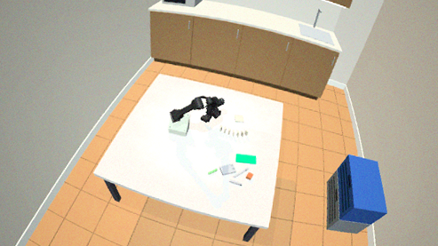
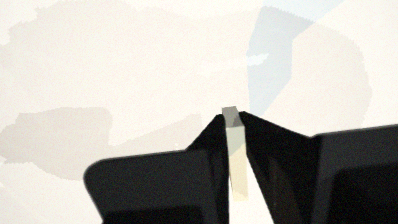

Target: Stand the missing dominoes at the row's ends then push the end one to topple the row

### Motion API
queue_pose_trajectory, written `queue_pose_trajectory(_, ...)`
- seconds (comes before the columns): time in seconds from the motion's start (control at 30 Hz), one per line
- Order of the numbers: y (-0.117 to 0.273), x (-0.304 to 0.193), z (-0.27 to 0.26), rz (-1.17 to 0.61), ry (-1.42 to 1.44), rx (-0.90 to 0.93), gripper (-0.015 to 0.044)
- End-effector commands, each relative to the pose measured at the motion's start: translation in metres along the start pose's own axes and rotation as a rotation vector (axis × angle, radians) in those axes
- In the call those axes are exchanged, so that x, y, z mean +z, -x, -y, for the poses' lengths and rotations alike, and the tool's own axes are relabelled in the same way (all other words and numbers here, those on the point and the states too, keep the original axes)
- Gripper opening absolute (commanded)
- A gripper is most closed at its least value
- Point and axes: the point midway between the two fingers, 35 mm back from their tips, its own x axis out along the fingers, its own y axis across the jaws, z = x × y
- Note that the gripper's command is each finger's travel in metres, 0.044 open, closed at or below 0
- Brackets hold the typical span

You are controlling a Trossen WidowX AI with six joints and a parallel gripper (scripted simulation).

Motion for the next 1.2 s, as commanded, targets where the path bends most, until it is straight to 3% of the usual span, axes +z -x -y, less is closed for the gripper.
queue_pose_trajectory(0.0,0.056,0.008,-0.005,0.019,-0.017,0.034,0.0024)
queue_pose_trajectory(0.2,0.127,0.012,-0.005,0.017,-0.016,0.037,0.0024)
queue_pose_trajectory(0.43,0.129,0.011,-0.006,0.018,0.002,0.037,0.0024)
queue_pose_trajectory(0.97,0.135,-0.042,-0.115,0.050,1.666,0.023,0.0024)
queue_pose_trajectory(1.17,0.135,-0.045,-0.119,0.052,1.739,0.021,0.0024)
